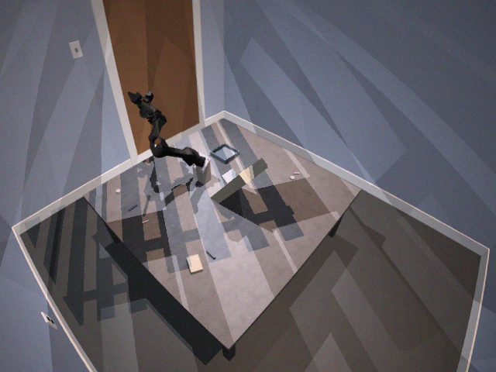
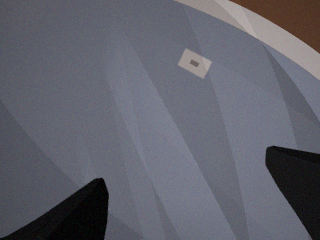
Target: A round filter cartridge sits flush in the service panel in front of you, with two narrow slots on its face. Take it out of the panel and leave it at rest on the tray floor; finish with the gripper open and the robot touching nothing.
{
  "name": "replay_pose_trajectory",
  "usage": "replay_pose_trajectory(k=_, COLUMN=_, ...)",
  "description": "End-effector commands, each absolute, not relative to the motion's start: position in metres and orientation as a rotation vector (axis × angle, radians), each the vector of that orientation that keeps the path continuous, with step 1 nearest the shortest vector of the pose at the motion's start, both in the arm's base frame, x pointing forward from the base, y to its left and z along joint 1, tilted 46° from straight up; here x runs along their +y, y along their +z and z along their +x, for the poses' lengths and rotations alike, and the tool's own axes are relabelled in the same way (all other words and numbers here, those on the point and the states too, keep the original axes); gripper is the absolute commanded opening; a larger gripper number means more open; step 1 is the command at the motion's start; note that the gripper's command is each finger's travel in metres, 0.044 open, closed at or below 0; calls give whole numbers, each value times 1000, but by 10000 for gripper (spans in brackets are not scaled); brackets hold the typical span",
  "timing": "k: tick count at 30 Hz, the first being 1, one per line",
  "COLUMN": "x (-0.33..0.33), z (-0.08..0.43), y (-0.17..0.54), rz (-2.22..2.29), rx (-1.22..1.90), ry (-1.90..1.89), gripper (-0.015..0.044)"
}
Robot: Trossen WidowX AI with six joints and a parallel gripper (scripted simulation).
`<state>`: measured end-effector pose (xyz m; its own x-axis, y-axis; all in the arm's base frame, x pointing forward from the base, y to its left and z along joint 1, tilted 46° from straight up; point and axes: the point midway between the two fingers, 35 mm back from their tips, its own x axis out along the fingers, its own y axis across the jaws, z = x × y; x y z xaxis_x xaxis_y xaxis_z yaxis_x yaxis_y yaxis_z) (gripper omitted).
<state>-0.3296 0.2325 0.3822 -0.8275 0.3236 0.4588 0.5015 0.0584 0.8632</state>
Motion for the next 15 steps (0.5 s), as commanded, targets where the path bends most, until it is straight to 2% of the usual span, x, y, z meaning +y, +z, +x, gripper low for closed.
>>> replay_pose_trajectory(k=1, x=235, z=-328, y=381, rz=-868, rx=-2175, ry=-1892, gripper=374)
replay_pose_trajectory(k=5, x=282, z=-302, y=362, rz=-1085, rx=-2121, ry=-2210, gripper=269)
replay_pose_trajectory(k=11, x=354, z=-234, y=325, rz=-1371, rx=-1967, ry=-2837, gripper=111)
replay_pose_trajectory(k=15, x=388, z=-180, y=299, rz=-1441, rx=-1827, ry=-3289, gripper=109)
